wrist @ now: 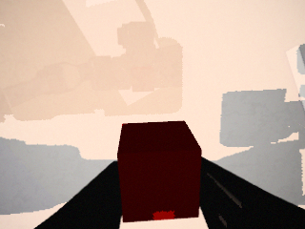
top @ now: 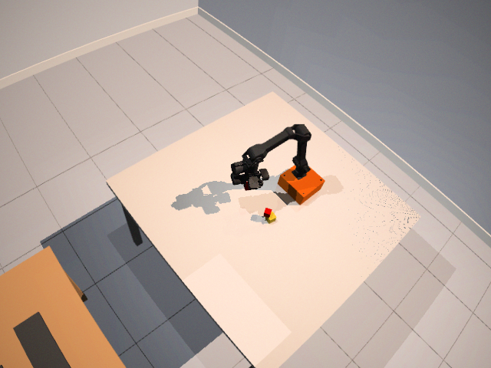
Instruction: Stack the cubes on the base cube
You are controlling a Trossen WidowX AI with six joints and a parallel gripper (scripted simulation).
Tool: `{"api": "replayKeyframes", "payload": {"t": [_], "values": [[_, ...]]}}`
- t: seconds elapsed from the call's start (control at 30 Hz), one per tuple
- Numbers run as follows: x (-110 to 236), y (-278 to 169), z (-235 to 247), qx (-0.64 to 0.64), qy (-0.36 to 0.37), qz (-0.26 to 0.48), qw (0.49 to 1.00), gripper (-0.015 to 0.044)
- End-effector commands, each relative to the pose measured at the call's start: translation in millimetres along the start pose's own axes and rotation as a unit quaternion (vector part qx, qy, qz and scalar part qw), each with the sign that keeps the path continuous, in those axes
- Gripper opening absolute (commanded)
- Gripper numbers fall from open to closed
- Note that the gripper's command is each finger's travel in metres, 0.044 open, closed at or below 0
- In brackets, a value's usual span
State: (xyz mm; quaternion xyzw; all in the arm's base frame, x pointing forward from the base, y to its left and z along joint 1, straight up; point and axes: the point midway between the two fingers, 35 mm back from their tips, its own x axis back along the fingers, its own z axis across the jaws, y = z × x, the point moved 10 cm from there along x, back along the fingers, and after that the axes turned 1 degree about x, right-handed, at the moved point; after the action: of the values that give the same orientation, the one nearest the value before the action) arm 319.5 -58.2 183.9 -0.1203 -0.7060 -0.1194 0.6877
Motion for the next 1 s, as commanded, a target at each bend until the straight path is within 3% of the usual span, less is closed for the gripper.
{"api": "replayKeyframes", "payload": {"t": [0.0,0.47,0.97], "values": [[-0.8,9.5,4.0,-0.049,0.001,0.000,0.999,0.0105],[-1.6,43.7,17.4,-0.235,0.002,-0.001,0.972,0.0105],[-2.4,77.9,35.8,-0.425,0.004,-0.002,0.905,0.0105]]}}
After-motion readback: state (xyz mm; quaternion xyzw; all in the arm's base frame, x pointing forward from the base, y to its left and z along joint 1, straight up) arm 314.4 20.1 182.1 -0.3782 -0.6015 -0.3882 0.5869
